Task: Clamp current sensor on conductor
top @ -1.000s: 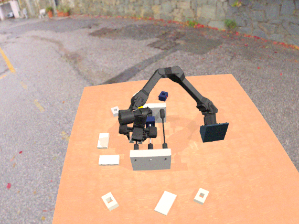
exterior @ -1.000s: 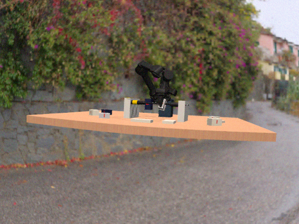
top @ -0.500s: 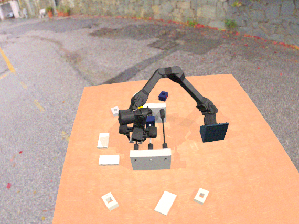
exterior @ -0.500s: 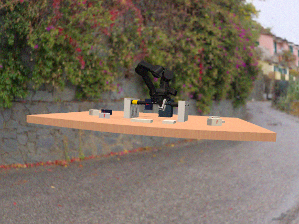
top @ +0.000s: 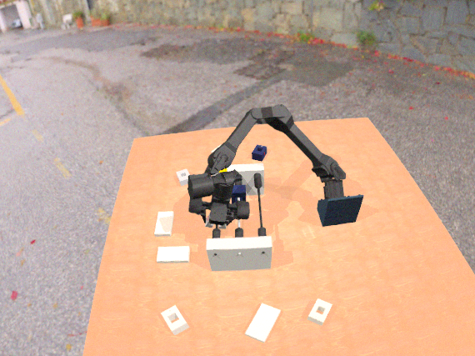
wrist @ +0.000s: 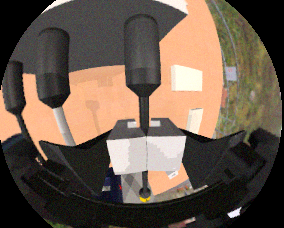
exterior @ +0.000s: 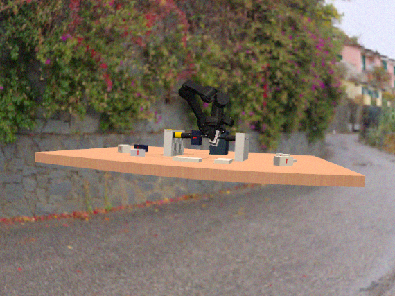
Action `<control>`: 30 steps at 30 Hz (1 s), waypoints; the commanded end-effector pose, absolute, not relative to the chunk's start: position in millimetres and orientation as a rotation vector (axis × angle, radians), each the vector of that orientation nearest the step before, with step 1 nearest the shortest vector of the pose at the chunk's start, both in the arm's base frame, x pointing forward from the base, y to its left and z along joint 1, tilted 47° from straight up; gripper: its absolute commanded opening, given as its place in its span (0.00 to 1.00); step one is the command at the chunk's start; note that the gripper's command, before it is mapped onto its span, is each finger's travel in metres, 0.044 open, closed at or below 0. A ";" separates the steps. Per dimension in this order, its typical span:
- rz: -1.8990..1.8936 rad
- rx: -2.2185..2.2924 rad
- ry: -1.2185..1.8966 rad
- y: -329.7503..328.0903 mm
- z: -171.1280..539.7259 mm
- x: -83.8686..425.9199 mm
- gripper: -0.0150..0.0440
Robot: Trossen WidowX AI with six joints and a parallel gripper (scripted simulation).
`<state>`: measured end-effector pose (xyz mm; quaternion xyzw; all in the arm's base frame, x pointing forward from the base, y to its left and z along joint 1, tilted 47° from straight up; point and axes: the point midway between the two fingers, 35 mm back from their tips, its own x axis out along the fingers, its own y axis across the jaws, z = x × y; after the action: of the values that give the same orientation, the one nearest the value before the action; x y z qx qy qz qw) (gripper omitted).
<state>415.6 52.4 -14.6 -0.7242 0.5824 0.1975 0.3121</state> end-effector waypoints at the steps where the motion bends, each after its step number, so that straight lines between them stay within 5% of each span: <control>1: 0.527 -1.925 1.502 63.3 -12.2 416.6 0.25; 30: 0.521 -1.911 1.536 52.4 -14.6 415.6 0.25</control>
<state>415.3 52.3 -14.7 -0.7241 0.5827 0.1980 0.3113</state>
